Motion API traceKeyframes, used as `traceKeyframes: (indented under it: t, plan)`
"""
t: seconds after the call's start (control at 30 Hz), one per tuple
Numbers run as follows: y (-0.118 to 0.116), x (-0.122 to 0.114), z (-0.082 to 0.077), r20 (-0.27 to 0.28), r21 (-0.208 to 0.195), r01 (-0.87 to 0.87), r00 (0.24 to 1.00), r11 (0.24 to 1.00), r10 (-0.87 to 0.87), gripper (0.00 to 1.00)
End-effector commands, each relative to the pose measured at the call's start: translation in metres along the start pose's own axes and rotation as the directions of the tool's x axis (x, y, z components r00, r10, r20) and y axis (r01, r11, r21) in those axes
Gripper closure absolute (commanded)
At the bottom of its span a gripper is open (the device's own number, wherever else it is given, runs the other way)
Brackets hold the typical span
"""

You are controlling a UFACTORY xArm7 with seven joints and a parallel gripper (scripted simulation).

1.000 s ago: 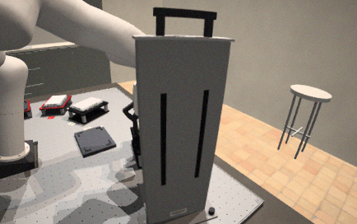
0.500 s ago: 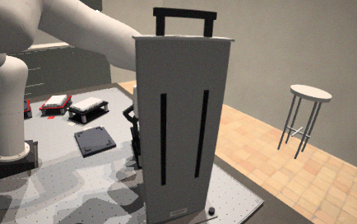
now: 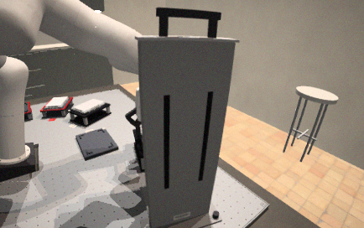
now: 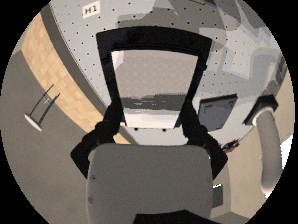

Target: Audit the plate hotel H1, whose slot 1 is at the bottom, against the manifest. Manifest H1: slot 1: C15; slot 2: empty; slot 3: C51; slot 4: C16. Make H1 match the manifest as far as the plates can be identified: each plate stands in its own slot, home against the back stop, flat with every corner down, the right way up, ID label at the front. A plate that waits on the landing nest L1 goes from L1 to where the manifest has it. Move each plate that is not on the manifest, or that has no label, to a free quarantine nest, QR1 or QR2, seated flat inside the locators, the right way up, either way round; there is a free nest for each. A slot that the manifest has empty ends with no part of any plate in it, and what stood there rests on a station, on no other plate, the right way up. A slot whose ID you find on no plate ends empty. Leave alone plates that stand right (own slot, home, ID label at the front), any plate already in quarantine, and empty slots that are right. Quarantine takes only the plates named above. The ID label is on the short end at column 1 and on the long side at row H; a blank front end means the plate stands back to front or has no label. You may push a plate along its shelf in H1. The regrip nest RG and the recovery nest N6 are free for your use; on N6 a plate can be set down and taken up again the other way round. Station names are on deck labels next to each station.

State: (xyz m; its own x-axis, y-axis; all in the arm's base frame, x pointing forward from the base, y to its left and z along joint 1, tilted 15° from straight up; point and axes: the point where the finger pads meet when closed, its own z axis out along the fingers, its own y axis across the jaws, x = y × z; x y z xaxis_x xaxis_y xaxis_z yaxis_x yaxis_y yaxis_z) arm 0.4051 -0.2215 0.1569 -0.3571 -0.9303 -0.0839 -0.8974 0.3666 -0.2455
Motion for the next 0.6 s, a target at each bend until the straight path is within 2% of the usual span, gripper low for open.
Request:
traceKeyframes:
  t: [0.0,0.2,0.23,0.57]
  plan:
    - [-0.0012,0.0000,-0.0012,-0.001,0.003,0.000,1.000,1.000,0.000,1.00]
    - [-0.0012,0.0000,-0.0012,-0.001,0.003,0.000,1.000,1.000,0.000,1.00]
    - [-0.0011,0.0000,-0.0005,-0.001,0.003,0.000,1.000,1.000,0.000,0.00]
    - [-0.0012,0.0000,-0.0006,-0.001,0.003,0.000,1.000,1.000,0.000,0.00]
